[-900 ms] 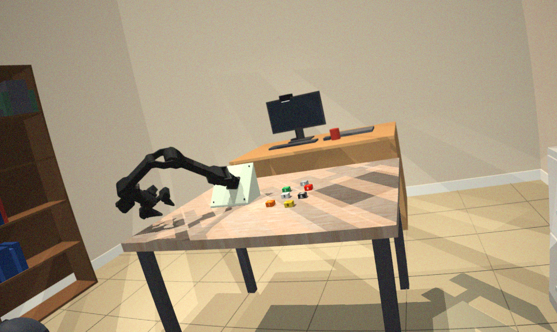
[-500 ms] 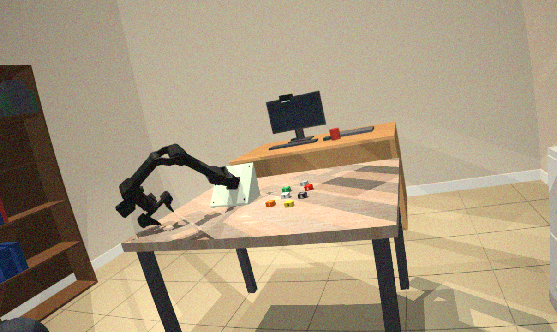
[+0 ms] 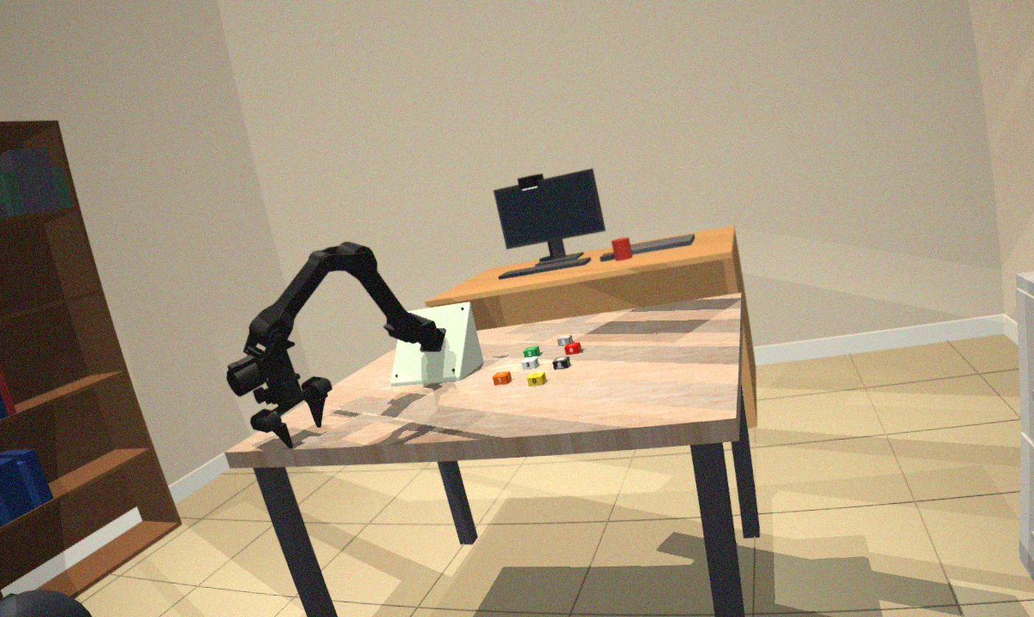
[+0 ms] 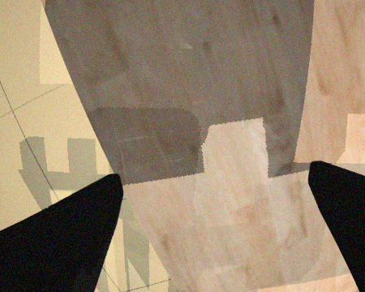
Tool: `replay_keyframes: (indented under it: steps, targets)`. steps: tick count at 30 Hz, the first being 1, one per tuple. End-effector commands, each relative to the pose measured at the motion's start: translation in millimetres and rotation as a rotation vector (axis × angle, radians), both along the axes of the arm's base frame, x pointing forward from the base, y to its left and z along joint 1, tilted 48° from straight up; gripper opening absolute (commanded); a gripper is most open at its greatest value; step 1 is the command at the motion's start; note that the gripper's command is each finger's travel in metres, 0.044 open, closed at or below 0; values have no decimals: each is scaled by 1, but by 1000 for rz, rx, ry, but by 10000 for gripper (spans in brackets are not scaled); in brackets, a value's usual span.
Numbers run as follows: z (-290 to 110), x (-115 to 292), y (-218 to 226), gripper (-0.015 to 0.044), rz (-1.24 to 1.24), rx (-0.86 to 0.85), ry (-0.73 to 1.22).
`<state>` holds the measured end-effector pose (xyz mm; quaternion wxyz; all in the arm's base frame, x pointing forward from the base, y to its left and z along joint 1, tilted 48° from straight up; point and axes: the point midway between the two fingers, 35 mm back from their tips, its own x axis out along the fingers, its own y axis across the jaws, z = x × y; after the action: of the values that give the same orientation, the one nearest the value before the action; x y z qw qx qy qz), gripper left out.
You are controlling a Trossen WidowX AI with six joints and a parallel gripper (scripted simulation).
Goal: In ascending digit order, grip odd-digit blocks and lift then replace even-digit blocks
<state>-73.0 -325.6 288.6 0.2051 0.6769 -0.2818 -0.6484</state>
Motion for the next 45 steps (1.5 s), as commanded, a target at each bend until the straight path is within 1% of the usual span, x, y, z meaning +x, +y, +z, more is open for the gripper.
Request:
replay_keyframes:
  steps: [1, 9, 11, 14, 20, 24, 29, 34, 40, 45]
  targets:
    - [34, 40, -15, 400, 90, -135, -1]
    - [48, 104, -17, 400, 289, -206, 88]
    - [42, 125, -15, 400, 373, -199, 114]
    - [30, 168, -6, 400, 541, -191, 168]
    - [5, 250, 28, 400, 885, -194, 283]
    - [-28, 281, 57, 400, 1073, -117, 417]
    - [-66, 308, 99, 400, 1313, -26, 620]
    - [-99, 322, 144, 400, 1558, 40, 855]
    - [-129, 327, 193, 400, 1847, 88, 1192]
    - [-144, 324, 231, 400, 2063, 88, 1495]
